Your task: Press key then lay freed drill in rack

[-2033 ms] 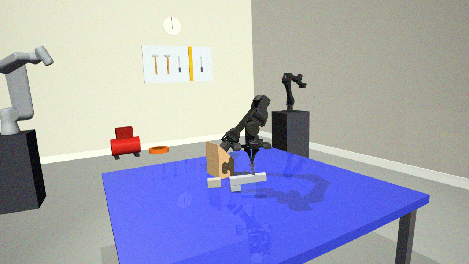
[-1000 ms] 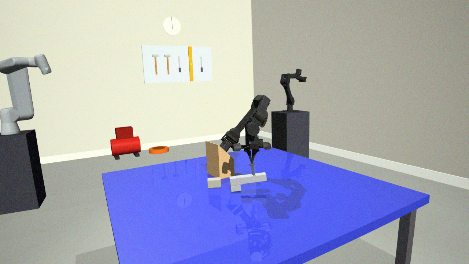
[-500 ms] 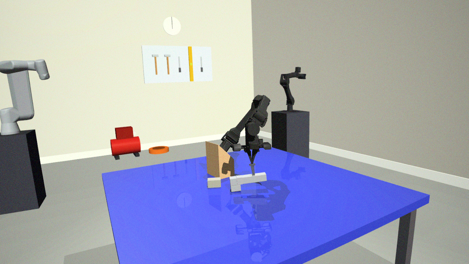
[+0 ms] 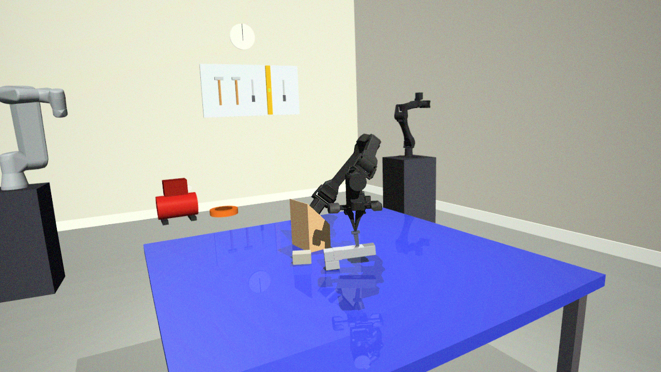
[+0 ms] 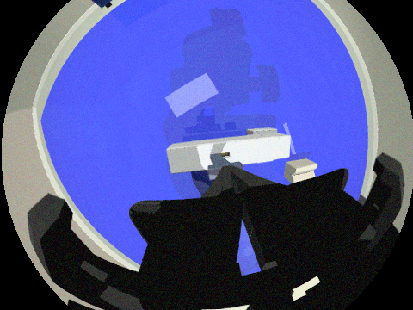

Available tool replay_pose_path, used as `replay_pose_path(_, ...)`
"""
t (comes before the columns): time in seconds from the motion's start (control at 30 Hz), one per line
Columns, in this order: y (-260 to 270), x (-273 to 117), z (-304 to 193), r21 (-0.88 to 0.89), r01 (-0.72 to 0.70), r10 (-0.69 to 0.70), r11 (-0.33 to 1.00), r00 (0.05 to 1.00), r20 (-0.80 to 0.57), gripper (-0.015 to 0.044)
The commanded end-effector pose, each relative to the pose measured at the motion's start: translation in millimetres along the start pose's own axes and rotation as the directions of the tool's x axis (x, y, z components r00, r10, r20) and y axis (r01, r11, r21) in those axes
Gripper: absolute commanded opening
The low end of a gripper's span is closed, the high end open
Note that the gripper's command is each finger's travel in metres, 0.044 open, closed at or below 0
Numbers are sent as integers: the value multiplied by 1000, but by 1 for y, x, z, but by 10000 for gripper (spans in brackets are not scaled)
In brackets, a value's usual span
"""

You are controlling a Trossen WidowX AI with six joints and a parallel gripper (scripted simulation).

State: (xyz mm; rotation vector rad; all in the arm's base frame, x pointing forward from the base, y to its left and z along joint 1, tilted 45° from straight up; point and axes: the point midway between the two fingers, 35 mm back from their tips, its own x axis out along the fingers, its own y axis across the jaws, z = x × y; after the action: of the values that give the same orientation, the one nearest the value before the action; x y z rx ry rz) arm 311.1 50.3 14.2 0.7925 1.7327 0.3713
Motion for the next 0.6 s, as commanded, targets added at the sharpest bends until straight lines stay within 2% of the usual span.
replay_pose_path(0.0,3,13,-8,1,1,0,1000,999,-38,0)
replay_pose_path(0.57,3,19,-9,1,0,0,1000,999,-38,0)
